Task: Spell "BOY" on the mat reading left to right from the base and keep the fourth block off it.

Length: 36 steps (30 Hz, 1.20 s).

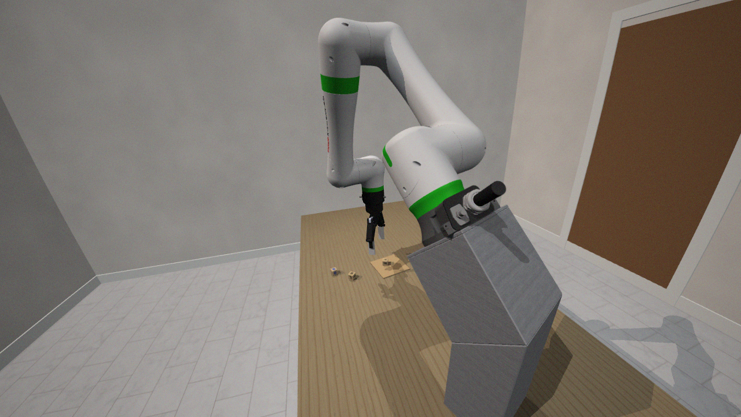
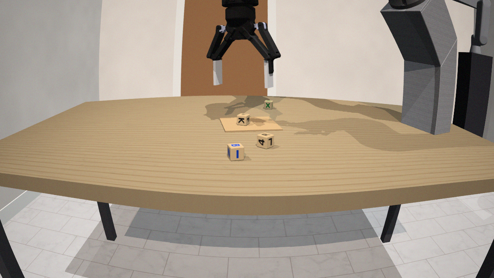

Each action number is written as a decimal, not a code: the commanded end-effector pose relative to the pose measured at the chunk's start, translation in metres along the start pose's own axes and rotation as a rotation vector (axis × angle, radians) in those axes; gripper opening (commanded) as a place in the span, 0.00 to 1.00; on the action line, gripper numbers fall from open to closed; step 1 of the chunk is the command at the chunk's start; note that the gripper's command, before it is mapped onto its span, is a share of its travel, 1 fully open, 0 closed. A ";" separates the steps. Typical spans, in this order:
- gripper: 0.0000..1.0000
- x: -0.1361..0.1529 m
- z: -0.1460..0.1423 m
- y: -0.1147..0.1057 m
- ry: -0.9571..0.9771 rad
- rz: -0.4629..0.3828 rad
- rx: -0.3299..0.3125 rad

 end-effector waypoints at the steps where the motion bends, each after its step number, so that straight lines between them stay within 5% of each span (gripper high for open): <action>1: 1.00 -0.003 0.000 0.000 0.138 0.011 -0.011; 36: 1.00 -0.033 -0.008 -0.003 1.239 -0.037 -0.010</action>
Point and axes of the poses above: the point where the finger pads meet when closed, its own y axis out along the fingers, its own z axis across the jaws, x = y × z, the point moved 10 cm from there along -y, back along the fingers, and after that the axes turned 7 degrees about -y, right-handed, at the moved point
